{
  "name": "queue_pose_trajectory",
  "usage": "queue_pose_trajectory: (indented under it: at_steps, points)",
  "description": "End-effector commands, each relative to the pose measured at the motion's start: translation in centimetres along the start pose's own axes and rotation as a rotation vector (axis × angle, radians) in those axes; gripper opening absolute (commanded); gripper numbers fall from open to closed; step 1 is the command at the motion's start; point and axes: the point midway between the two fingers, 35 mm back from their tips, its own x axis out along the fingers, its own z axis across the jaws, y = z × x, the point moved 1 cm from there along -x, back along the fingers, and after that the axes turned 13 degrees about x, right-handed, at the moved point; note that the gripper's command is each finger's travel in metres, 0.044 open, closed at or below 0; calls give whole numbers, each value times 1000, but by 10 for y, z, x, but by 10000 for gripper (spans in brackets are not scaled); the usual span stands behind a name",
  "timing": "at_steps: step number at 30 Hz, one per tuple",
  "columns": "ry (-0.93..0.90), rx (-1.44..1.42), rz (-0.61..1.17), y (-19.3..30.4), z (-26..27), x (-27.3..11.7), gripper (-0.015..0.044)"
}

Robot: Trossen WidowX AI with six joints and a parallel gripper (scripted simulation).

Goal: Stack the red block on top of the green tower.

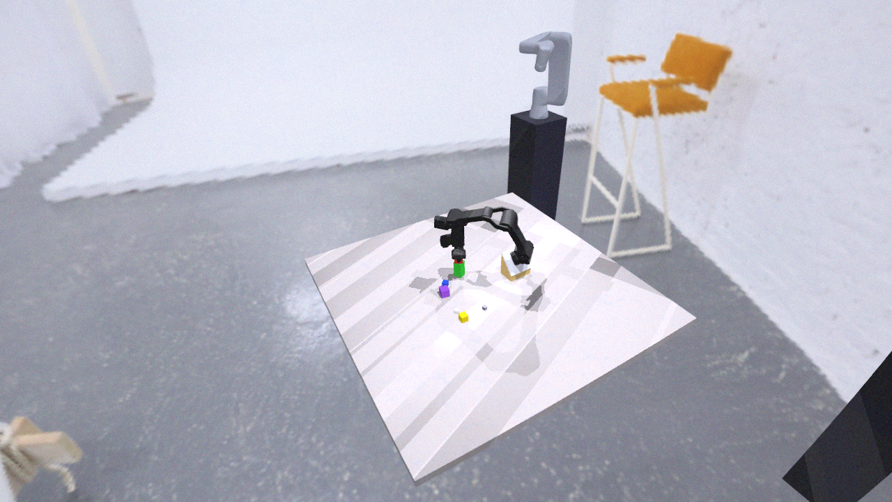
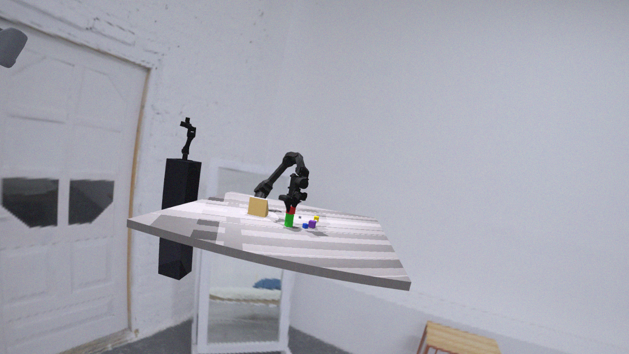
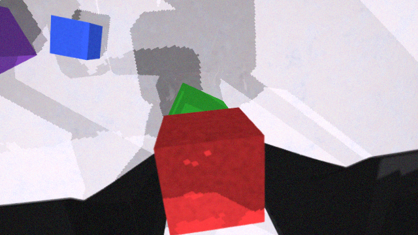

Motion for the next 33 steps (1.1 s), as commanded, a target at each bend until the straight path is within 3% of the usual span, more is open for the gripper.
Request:
queue_pose_trajectory:
  at_steps: [1, 24, 33]
  points:
    - [-4, 6, 2, 1, 0, 1, 0]
    - [-4, 6, 1, 1, 0, -3, 0]
    - [-1, 3, 2, 1, 0, 1, 236]
